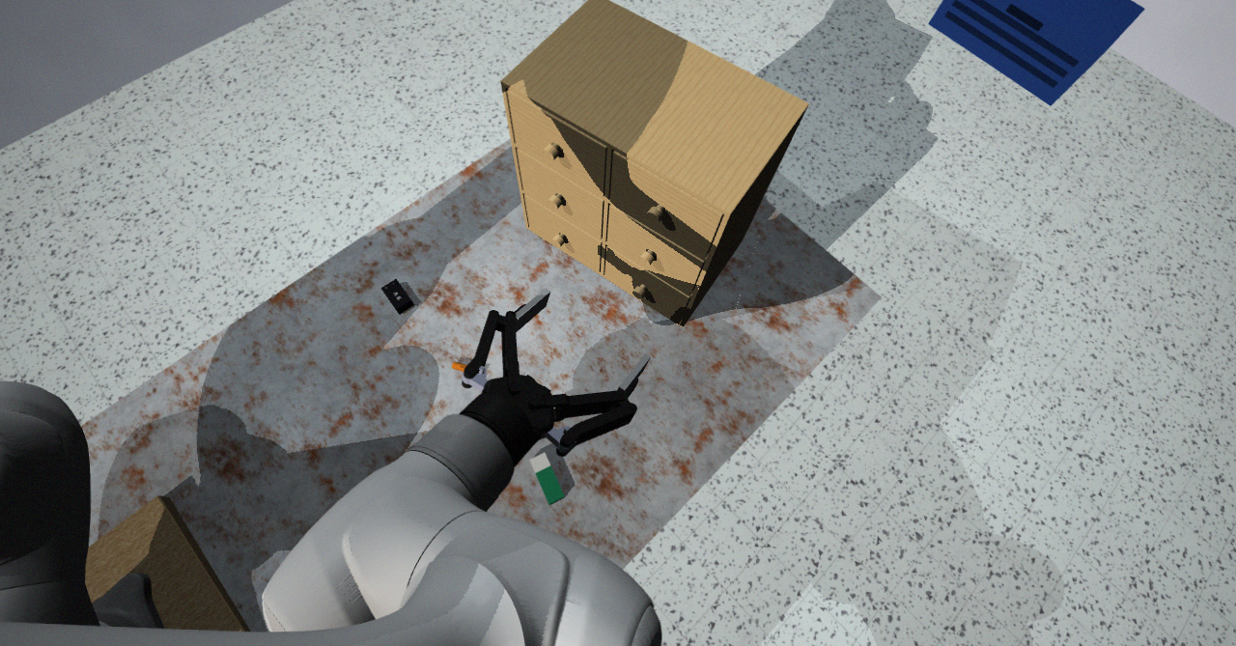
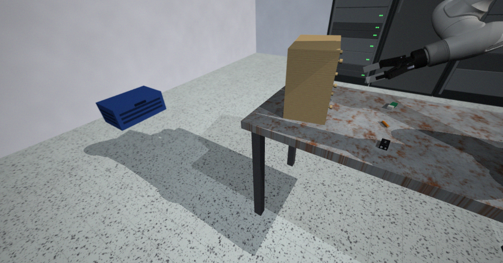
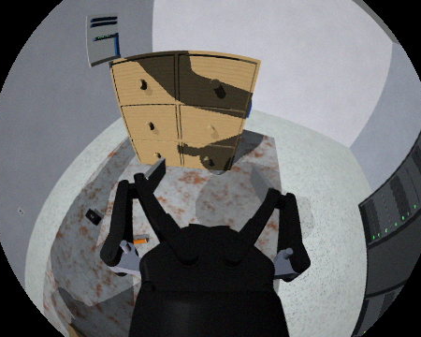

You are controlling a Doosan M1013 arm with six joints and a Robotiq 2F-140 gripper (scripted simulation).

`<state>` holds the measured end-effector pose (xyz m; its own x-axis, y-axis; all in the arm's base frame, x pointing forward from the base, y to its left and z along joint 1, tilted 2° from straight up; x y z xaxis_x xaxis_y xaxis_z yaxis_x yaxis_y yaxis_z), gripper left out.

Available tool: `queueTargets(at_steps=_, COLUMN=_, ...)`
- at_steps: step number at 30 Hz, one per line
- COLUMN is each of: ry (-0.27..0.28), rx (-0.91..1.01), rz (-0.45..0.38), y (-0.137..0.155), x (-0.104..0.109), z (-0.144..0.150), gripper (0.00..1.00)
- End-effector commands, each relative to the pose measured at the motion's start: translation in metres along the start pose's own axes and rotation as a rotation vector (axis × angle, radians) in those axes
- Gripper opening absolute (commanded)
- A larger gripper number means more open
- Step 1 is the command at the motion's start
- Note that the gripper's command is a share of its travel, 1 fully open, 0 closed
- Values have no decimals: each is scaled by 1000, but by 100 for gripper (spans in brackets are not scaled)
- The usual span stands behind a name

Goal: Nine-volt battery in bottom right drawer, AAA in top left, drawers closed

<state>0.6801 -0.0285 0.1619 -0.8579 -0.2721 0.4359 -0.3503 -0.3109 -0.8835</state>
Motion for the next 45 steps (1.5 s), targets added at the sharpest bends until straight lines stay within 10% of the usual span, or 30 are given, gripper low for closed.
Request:
queueTargets(at_steps=1, ry=13, rx=4, rz=49, y=2, x=-4, z=-3, gripper=100)
queueTargets(at_steps=17, ry=20, rx=4, rz=94, y=4, x=-9, z=-4, gripper=100)
queueTargets(at_steps=18, ry=20, rx=4, rz=94, y=4, x=-9, z=-4, gripper=20)
queueTargets(at_steps=45, ry=20, rx=4, rz=94, y=9, x=-17, z=-4, gripper=20)
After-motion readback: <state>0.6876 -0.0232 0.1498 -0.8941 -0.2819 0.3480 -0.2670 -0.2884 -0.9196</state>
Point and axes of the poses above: the point where the finger pads meet when closed, its own x axis back along the fingers, its own z axis across the jaws, y = z × x, the point moved 1 cm from there along x, back along the fingers, and after that the axes turned 9 degrees about x, right-handed, at the moved point
